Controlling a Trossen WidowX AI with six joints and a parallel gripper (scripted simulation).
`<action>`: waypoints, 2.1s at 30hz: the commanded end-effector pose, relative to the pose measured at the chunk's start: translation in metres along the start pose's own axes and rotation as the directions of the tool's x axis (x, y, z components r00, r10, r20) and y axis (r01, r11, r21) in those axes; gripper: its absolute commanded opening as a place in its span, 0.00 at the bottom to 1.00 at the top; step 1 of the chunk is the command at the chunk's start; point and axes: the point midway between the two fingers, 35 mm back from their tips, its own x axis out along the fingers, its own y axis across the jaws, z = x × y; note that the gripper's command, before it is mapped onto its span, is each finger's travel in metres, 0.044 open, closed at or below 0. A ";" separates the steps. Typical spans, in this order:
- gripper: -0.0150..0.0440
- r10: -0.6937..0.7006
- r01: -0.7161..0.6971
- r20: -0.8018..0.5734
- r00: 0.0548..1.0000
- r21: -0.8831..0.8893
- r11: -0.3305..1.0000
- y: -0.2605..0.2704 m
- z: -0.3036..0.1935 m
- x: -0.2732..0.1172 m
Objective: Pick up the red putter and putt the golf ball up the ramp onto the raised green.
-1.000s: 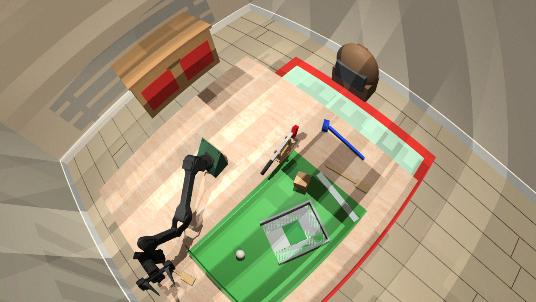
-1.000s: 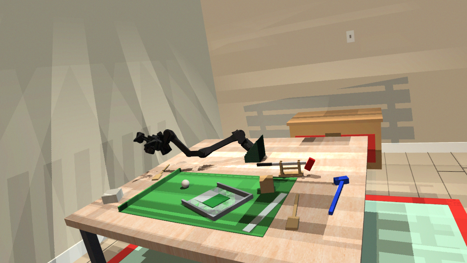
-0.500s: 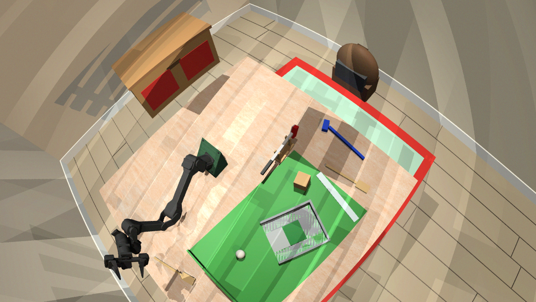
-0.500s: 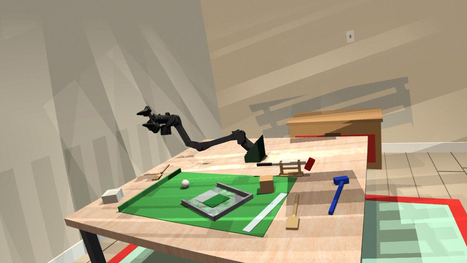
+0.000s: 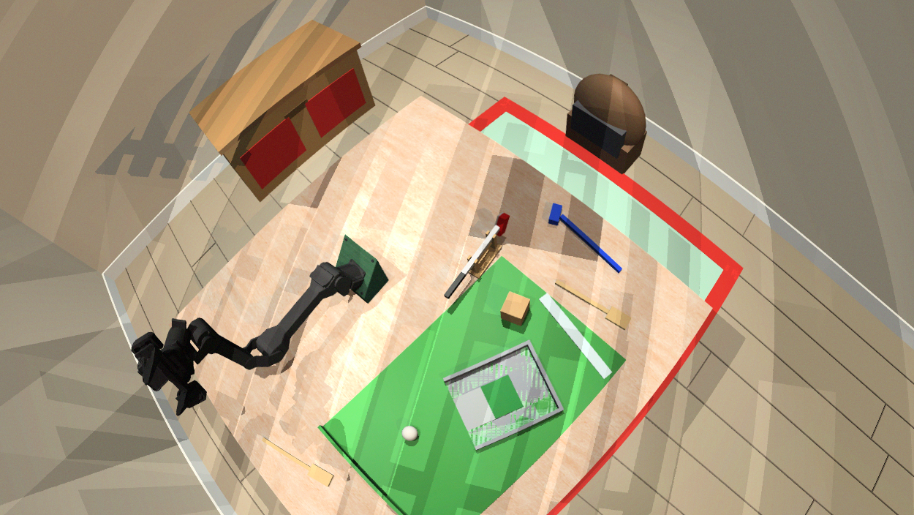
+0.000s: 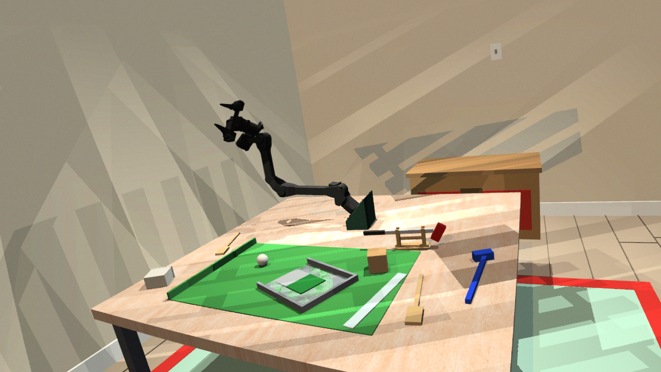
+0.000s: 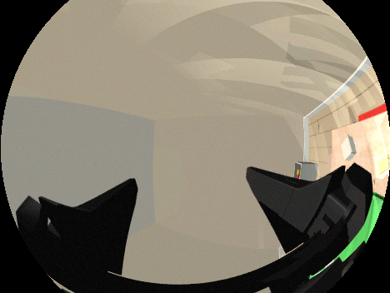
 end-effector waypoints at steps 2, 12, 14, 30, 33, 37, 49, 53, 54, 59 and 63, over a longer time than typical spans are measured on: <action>1.00 0.057 -0.058 -0.012 0.998 -0.138 0.989 0.043 -0.038 0.000; 1.00 0.154 -0.206 -0.150 0.977 -0.439 0.875 0.110 -0.151 0.005; 1.00 0.160 -0.224 -0.173 0.972 -0.468 0.855 0.116 -0.172 0.008; 1.00 0.021 -0.594 -0.636 0.772 -0.709 0.380 0.091 -0.433 -0.008; 1.00 -0.040 -0.667 -0.709 0.704 -0.679 0.306 0.070 -0.477 -0.019; 1.00 -0.136 -0.758 -0.791 0.597 -0.611 0.226 0.035 -0.529 -0.038; 1.00 -0.507 -0.966 -0.847 0.162 -0.241 0.094 -0.105 -0.642 -0.128; 1.00 -0.621 -0.991 -0.783 -0.014 -0.074 0.116 -0.157 -0.659 -0.169; 1.00 -0.647 -0.991 -0.760 -0.059 -0.031 0.127 -0.170 -0.662 -0.180; 1.00 -0.742 -0.960 -0.609 -0.282 0.178 0.218 -0.229 -0.662 -0.236; 1.00 -0.775 -0.878 -0.430 -0.463 0.340 0.336 -0.272 -0.647 -0.287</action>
